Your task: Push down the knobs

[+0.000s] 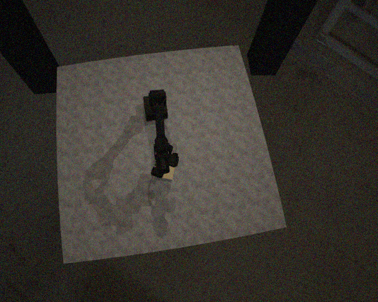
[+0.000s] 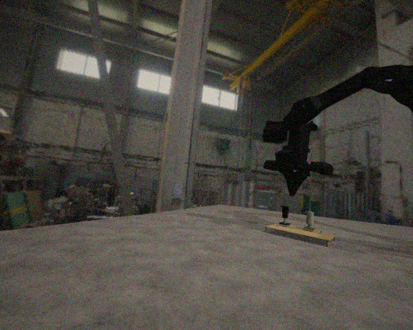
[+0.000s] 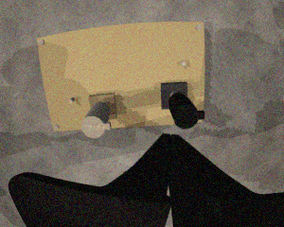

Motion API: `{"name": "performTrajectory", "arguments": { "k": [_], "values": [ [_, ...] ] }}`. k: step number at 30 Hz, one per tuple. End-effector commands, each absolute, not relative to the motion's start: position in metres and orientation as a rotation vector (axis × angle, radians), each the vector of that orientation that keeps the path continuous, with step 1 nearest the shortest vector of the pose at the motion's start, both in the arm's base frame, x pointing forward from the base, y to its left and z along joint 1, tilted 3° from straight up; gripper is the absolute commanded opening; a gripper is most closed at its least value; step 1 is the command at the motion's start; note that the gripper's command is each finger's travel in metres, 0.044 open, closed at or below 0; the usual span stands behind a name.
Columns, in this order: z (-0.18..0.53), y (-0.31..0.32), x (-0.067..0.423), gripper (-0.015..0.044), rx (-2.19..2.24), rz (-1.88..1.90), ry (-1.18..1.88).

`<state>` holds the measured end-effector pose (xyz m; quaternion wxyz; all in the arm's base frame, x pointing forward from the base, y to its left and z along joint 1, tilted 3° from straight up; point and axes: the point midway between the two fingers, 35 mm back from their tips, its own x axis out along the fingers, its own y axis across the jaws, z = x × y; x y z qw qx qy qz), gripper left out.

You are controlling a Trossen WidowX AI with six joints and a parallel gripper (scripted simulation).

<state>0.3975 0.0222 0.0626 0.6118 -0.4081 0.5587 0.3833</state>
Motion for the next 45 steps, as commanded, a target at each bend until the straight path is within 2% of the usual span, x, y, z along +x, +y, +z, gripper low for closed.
{"name": "performTrajectory", "arguments": {
  "k": [1, 24, 45],
  "values": [
    [0.062, 0.022, 0.4, 0.0, -1.044, 0.995, 1.246],
    [0.069, 0.02, 0.408, 0.0, -1.614, 1.575, 0.853],
    [0.075, 0.017, 0.415, 0.0, -2.056, 2.05, 0.27]
  ]
}}
